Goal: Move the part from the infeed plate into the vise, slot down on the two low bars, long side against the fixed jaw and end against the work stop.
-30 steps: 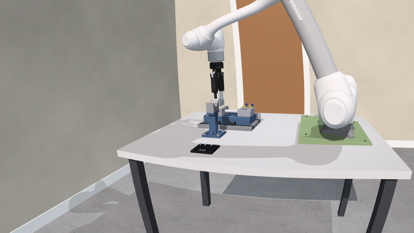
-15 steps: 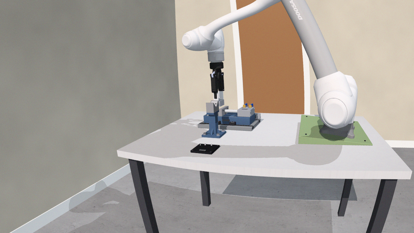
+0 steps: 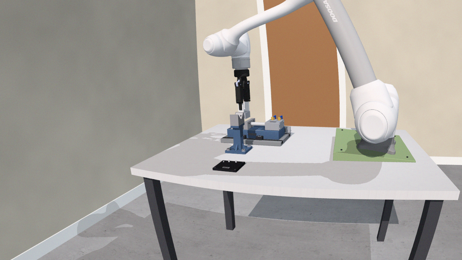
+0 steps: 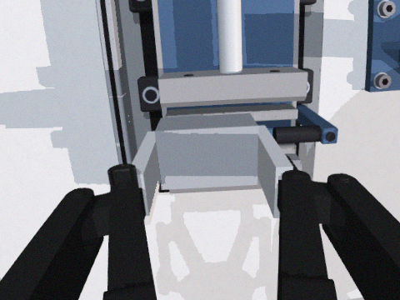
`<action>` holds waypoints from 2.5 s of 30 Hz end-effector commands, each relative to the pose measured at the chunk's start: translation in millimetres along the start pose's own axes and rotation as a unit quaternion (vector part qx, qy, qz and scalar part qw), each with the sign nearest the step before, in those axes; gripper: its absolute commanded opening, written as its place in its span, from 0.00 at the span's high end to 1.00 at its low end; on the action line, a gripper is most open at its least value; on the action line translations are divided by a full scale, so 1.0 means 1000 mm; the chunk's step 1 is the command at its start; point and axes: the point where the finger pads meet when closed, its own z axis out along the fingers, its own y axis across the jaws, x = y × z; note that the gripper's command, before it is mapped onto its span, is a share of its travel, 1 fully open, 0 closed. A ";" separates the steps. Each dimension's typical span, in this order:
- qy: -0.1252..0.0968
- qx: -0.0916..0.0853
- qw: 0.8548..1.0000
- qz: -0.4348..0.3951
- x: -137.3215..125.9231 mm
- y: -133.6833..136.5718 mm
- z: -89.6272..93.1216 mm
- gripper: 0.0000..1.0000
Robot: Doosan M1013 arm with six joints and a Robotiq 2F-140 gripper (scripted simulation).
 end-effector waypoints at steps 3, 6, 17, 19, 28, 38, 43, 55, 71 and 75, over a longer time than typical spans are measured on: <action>0.000 0.000 1.000 0.000 0.000 0.000 0.000 1.00; 0.000 0.000 1.000 0.000 0.000 0.000 0.000 1.00; 0.000 0.000 1.000 0.000 0.000 0.000 0.000 1.00; 0.000 0.000 1.000 0.000 0.000 0.000 0.000 1.00; 0.000 0.000 1.000 0.000 0.000 0.000 0.001 1.00; 0.000 0.000 1.000 0.000 0.000 0.000 0.003 1.00; 0.000 0.000 1.000 0.000 0.000 0.000 0.004 1.00; 0.000 0.000 1.000 0.000 0.000 0.000 0.008 1.00; 0.000 0.000 1.000 0.000 0.000 0.000 0.014 1.00; 0.000 0.000 1.000 0.000 0.000 0.000 0.015 1.00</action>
